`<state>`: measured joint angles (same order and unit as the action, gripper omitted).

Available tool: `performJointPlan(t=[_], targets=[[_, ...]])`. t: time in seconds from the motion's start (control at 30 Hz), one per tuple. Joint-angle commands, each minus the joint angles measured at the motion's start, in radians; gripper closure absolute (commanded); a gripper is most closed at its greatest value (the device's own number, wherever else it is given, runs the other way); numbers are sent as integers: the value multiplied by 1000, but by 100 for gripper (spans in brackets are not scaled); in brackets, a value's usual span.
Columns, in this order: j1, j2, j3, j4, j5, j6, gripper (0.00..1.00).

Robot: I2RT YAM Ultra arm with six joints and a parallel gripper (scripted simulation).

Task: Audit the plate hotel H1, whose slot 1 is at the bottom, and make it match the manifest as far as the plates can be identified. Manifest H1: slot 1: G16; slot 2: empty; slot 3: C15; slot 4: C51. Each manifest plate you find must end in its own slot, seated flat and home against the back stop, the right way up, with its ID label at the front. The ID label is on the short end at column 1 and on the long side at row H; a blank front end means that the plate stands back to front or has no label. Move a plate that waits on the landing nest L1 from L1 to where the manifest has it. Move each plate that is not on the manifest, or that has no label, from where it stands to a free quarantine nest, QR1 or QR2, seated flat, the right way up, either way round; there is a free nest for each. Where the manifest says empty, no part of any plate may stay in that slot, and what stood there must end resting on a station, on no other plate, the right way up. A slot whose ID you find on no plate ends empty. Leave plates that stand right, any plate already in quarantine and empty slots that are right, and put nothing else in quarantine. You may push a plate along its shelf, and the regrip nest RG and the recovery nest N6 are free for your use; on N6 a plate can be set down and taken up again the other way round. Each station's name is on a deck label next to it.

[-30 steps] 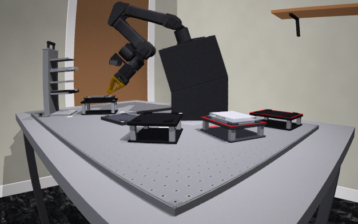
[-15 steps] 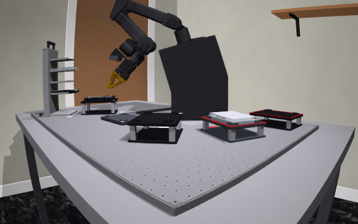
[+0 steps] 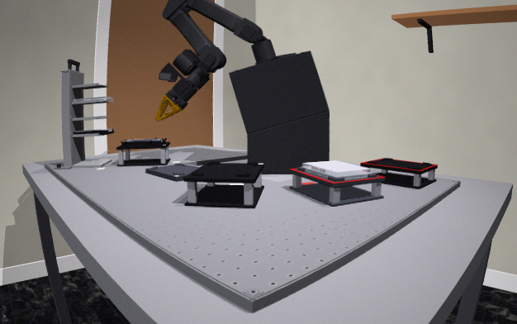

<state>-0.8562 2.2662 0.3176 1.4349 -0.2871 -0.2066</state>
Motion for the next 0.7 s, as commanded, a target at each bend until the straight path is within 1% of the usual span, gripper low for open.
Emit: performJointPlan(t=[0.0, 0.07, 0.13, 0.2, 0.3, 0.37, 0.43, 0.53, 0.67], targets=[[-2, -35, -15, -24, -8, -1, 0], [17, -128, 22, -205, 19, -6, 0], [35, -202, 67, -375, 46, -9, 0], [52, -258, 120, -534, 71, -11, 0], [76, -311, 211, -755, 105, -11, 0], [90, -329, 279, -891, 127, -9, 0], [90, -329, 279, -891, 127, -9, 0], [109, -334, 388, -1082, 157, -6, 0], [132, -310, 545, -1318, 193, 0, 0]])
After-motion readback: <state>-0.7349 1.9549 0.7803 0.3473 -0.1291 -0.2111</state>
